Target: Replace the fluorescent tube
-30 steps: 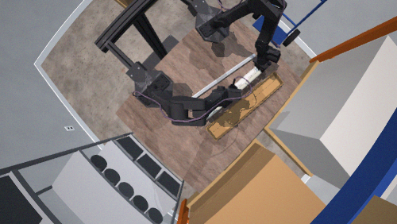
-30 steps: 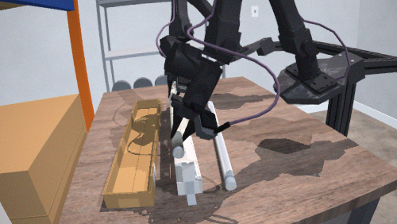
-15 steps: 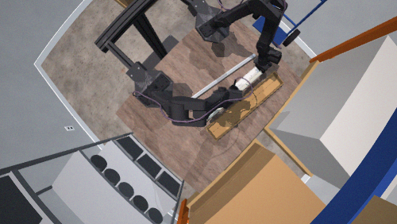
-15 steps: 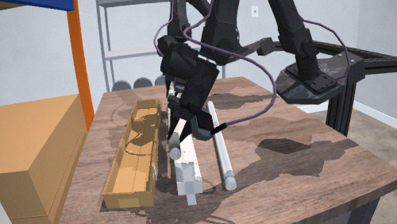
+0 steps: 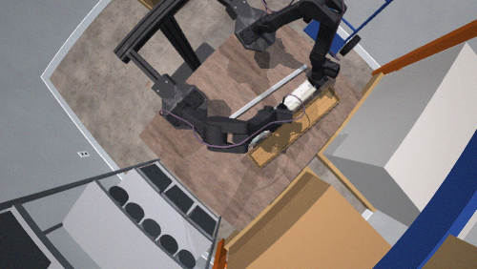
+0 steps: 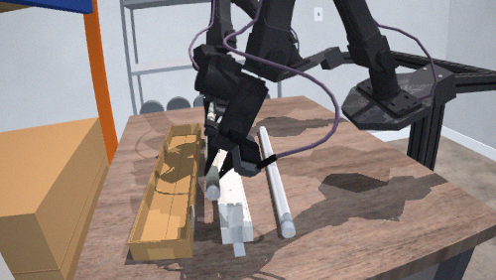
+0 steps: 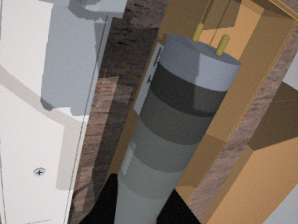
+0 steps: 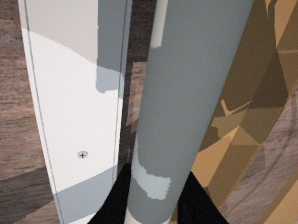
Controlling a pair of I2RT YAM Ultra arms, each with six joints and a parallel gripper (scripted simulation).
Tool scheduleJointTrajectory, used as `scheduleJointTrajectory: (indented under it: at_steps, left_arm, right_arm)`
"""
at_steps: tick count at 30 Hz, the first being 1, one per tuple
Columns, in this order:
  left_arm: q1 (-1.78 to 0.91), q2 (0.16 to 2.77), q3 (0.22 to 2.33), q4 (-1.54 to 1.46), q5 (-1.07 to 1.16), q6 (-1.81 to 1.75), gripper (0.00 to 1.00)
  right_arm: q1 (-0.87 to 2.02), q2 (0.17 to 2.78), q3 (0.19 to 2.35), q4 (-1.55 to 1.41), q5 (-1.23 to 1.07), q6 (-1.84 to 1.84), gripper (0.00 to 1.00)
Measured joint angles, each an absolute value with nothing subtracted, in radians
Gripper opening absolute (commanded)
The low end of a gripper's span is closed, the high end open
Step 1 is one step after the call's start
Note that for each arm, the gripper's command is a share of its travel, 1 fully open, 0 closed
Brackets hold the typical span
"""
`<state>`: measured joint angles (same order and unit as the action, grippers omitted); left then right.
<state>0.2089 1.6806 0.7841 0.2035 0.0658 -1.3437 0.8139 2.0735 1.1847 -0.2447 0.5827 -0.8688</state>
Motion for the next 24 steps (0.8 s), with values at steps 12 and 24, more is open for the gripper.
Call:
scheduleJointTrajectory:
  at_steps: [12, 24]
  left_arm:
    - [0.206, 1.696, 0.821, 0.188, 0.063, -1.345, 0.11]
    - [0.201, 1.715, 0.857, 0.168, 0.062, -1.346, 0.11]
  right_arm:
    - [0.802, 2.080, 1.213, -0.254, 0.579, -0.879, 0.11]
    - [0.787, 2.093, 1.240, -0.266, 0.571, -0.892, 0.11]
